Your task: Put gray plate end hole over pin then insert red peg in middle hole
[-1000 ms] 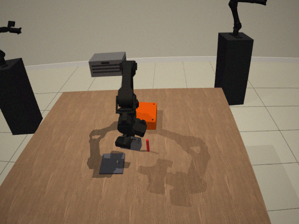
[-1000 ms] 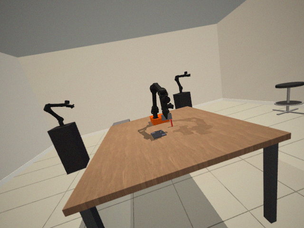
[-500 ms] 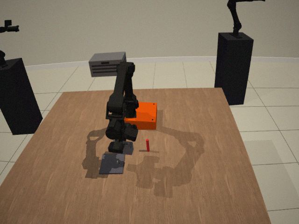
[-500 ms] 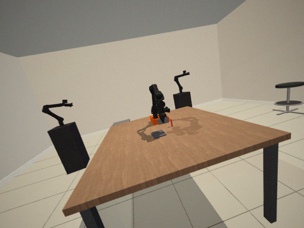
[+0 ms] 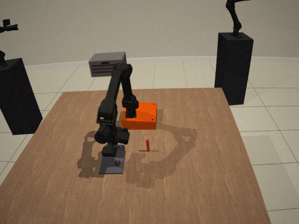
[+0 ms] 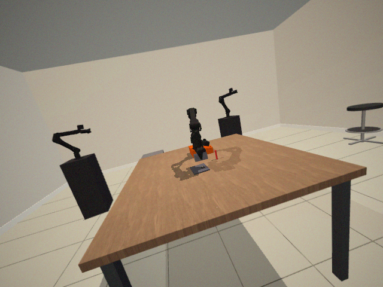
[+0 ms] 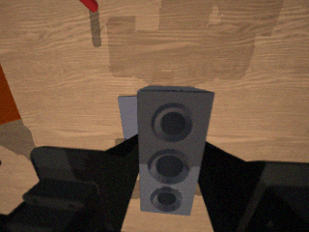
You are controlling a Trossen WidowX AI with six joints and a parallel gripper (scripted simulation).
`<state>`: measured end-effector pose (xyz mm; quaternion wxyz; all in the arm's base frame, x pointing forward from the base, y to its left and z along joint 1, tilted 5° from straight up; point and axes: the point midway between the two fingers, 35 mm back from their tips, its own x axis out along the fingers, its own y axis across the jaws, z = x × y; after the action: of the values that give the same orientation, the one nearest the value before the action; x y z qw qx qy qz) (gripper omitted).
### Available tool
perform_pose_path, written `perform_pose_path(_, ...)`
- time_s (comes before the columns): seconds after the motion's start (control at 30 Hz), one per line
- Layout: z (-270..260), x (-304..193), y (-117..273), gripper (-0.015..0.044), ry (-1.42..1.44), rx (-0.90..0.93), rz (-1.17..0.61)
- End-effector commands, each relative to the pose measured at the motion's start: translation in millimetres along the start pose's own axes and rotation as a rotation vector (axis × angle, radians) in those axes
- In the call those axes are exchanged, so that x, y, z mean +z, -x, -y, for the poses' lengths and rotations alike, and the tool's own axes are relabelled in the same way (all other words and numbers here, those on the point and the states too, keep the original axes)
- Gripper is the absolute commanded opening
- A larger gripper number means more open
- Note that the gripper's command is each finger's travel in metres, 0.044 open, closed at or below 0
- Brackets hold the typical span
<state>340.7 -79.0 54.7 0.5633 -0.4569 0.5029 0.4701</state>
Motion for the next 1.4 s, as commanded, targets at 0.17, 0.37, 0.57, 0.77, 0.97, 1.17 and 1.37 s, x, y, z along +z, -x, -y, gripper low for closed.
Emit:
perform_pose_path(0.17, -3.8, -25.3, -16.7, 0.0000, 0.066, 0.000, 0.003)
perform_pose_path(0.37, -4.3, -29.3, -18.9, 0.0000, 0.076, 0.000, 0.003)
perform_pose_path(0.57, -4.5, -29.3, -19.2, 0.0000, 0.076, 0.000, 0.003)
perform_pose_path(0.77, -4.5, -29.3, -19.2, 0.0000, 0.076, 0.000, 0.003)
perform_pose_path(0.97, -4.5, -29.3, -19.2, 0.0000, 0.076, 0.000, 0.003)
perform_pose_path(1.17, -3.9, -29.0, -24.3, 0.0000, 0.076, 0.000, 0.003)
perform_pose_path(1.37, -4.0, -28.9, -35.7, 0.0000, 0.076, 0.000, 0.003)
